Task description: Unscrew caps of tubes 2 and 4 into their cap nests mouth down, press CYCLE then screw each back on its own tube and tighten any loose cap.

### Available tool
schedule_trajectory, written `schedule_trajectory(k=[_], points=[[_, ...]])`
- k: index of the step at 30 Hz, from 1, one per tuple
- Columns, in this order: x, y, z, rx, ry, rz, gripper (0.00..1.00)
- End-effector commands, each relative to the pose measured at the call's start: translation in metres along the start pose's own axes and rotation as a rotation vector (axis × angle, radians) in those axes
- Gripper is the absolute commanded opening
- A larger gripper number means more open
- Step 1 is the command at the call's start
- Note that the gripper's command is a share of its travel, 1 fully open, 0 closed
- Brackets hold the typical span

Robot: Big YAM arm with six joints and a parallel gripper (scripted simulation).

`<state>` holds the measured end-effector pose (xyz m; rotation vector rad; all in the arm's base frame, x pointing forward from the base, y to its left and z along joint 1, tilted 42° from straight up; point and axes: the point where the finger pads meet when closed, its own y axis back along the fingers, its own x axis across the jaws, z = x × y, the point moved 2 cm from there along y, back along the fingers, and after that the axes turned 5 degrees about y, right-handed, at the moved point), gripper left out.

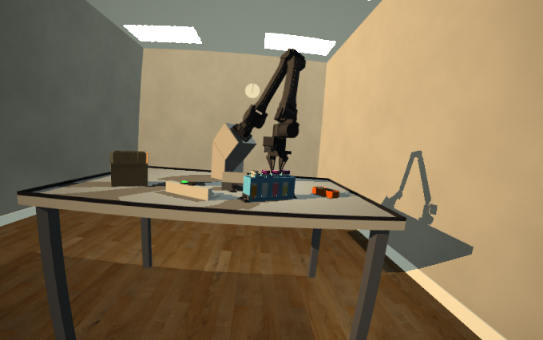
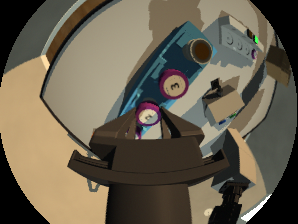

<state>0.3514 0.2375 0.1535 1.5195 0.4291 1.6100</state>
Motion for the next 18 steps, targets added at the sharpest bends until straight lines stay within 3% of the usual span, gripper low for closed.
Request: schedule_trajectory(k=[1,12,13,18], points=[[0.0105,0.0068,-0.003,-0.001,-0.093,0.027,0.0],[0.0105,0.0068,-0.003,-0.001,-0.093,0.027,0.0],[0.0105,0.0068,-0.003,-0.001,-0.093,0.027,0.49],[0.0078,0.0042,0.0033,-0.007,-0.093,0.018,0.49]])
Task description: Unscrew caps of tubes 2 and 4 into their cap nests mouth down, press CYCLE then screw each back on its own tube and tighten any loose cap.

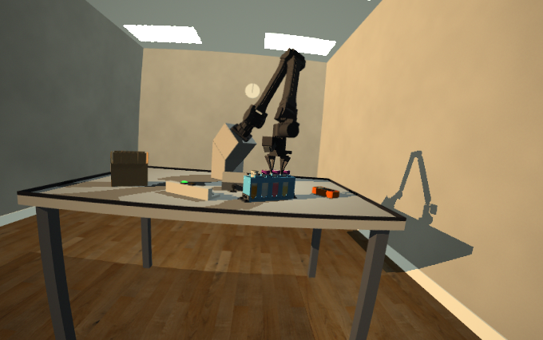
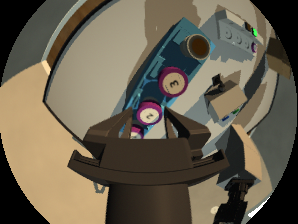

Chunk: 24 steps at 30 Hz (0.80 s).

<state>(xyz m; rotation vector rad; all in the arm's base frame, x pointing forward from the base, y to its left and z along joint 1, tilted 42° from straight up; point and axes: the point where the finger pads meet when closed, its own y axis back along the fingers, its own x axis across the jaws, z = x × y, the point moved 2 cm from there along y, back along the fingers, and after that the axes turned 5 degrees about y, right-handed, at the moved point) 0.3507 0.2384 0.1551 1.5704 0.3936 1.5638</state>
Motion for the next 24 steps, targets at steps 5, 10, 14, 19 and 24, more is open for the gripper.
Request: schedule_trajectory(k=[5,10,14,19,24], points=[[0.006,0.003,0.003,-0.01,-0.031,0.012,0.49],[0.002,0.015,0.004,-0.015,-0.053,0.009,0.49],[0.006,0.029,0.006,-0.02,-0.027,0.016,0.49],[0.015,0.048,0.012,-0.032,-0.02,0.029,0.49],[0.015,0.057,0.011,-0.032,-0.019,0.029,0.49]])
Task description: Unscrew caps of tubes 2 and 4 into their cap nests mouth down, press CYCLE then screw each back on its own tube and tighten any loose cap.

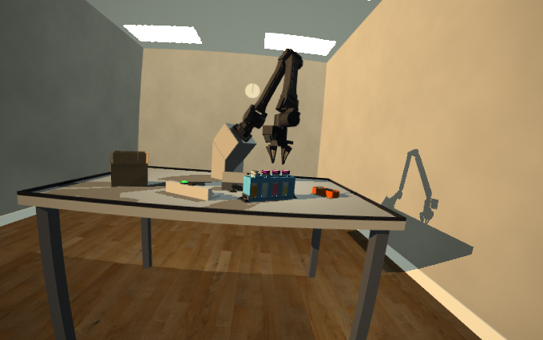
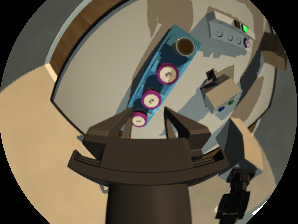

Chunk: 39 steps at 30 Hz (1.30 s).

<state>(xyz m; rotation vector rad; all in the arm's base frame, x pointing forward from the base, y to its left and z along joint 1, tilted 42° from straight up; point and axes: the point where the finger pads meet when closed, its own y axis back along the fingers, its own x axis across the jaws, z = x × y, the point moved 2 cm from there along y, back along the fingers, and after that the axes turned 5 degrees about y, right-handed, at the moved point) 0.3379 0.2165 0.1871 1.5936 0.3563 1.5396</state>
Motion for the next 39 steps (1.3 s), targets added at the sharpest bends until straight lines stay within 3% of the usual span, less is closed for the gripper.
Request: schedule_trajectory(k=[1,3,4,6,14,16,17,21,26,39], points=[[0.012,0.019,0.01,-0.02,0.018,0.018,0.49],[0.007,0.018,0.007,-0.015,0.014,0.01,0.49],[-0.019,0.003,0.003,0.021,0.074,-0.029,0.47],[-0.032,0.003,0.013,0.011,0.137,-0.017,0.47],[-0.092,0.004,0.042,0.005,0.139,-0.012,0.47],[-0.092,0.004,0.042,0.005,0.139,-0.012,0.47],[-0.086,0.01,0.058,-0.019,0.157,0.003,0.47],[-0.129,0.006,0.06,0.003,0.14,-0.011,0.47],[-0.158,0.011,0.09,-0.02,0.157,-0.004,0.47],[-0.247,0.012,0.125,-0.003,0.14,-0.011,0.47]])
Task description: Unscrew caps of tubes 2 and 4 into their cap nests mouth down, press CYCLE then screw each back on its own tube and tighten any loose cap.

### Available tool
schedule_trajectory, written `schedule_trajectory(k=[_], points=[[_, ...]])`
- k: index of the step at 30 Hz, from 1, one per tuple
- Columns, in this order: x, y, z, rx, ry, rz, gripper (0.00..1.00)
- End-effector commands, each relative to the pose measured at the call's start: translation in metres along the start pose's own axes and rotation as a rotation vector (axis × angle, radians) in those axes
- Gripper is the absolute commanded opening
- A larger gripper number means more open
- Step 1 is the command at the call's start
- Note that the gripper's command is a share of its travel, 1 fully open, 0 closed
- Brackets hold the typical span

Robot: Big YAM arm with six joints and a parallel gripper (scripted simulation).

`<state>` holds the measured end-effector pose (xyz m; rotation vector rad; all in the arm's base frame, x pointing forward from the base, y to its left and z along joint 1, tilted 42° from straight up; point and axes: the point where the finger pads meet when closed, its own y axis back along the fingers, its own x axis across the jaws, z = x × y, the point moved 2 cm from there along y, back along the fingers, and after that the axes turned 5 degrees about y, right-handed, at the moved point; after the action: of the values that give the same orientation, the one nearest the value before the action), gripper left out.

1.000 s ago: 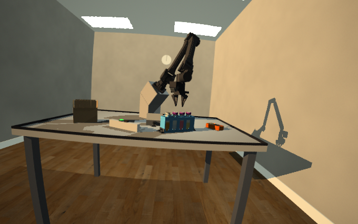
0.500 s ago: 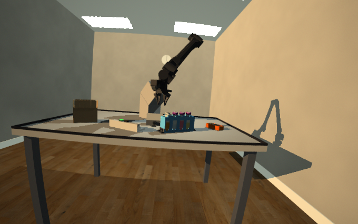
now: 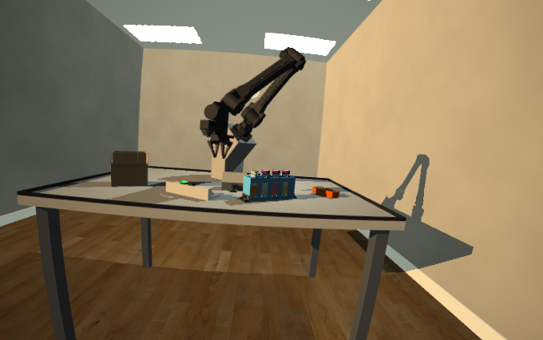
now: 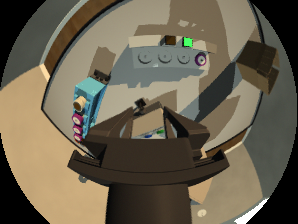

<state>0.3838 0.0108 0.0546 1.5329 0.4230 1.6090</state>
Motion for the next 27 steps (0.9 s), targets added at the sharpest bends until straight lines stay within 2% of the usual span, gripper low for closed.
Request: schedule_trajectory(k=[1,9,11,19,22,23,24,25,26,27], points=[[-0.03,0.006,0.025,-0.016,0.05,-0.003,0.47],[-0.095,0.007,0.047,-0.018,0.049,-0.004,0.47],[-0.095,0.007,0.047,-0.018,0.049,-0.004,0.47],[-0.16,0.008,0.069,-0.02,0.048,-0.006,0.47],[-0.162,0.008,0.07,-0.02,0.048,-0.007,0.47],[-0.151,-0.001,0.069,0.001,0.072,0.0,0.47],[-0.142,0.003,0.064,-0.002,0.081,0.0,0.47],[-0.153,0.005,0.067,-0.016,0.06,-0.007,0.47],[-0.145,-0.006,0.062,-0.006,0.085,-0.002,0.47],[-0.145,-0.006,0.062,-0.006,0.085,-0.002,0.47]])
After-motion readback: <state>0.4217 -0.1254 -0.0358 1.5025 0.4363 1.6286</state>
